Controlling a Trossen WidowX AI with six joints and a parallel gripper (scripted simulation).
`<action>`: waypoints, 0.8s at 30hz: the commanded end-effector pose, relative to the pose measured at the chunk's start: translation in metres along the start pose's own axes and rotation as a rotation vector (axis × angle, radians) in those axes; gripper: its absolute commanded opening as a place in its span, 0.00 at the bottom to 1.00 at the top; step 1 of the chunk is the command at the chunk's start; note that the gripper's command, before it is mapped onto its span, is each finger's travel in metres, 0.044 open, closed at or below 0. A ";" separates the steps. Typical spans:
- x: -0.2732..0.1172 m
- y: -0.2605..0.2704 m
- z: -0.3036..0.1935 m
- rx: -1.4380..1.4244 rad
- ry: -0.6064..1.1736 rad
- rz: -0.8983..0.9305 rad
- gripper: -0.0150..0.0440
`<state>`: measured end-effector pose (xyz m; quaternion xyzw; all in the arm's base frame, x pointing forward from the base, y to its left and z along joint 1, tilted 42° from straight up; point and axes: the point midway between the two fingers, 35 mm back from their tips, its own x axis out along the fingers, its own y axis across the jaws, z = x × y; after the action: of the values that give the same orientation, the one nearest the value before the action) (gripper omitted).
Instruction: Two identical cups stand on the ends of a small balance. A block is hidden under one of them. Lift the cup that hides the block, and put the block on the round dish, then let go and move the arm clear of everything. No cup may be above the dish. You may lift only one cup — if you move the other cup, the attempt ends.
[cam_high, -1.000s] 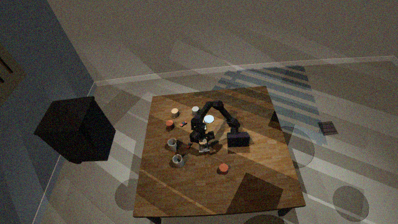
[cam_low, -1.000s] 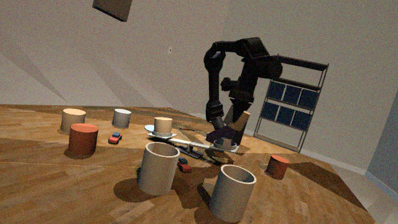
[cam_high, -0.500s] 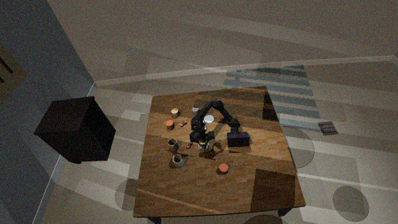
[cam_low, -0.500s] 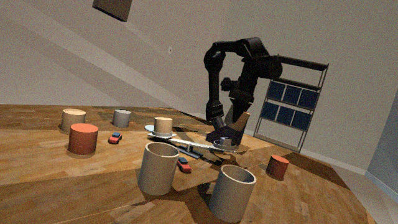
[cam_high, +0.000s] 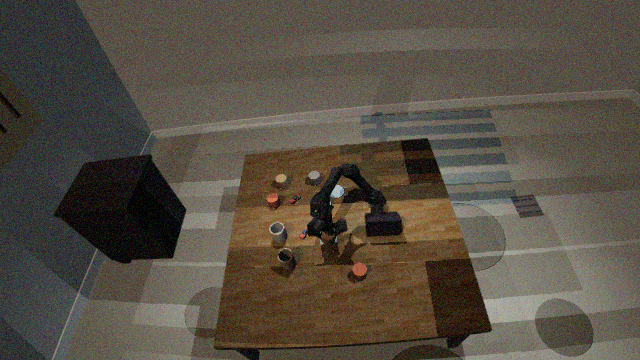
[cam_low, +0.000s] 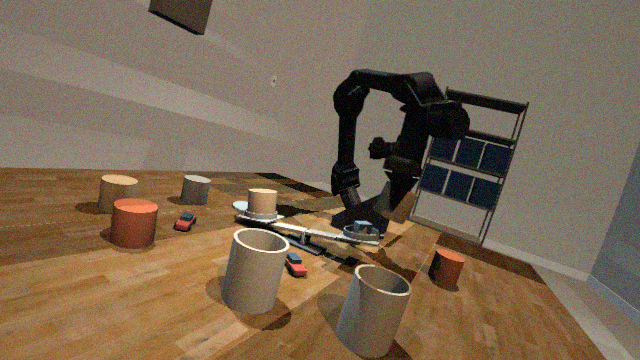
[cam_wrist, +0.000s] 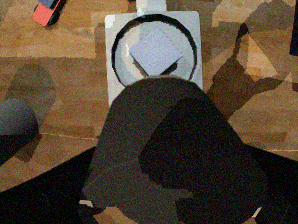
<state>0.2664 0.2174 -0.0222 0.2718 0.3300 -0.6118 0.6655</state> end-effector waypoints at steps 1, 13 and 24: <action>0.036 -0.023 -0.039 -0.014 -0.017 -0.022 0.25; 0.078 -0.046 -0.076 -0.011 -0.012 -0.021 0.25; 0.113 -0.047 -0.075 -0.010 -0.014 -0.021 0.25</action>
<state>0.2164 0.2028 -0.1501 0.2652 0.3309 -0.6211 0.6591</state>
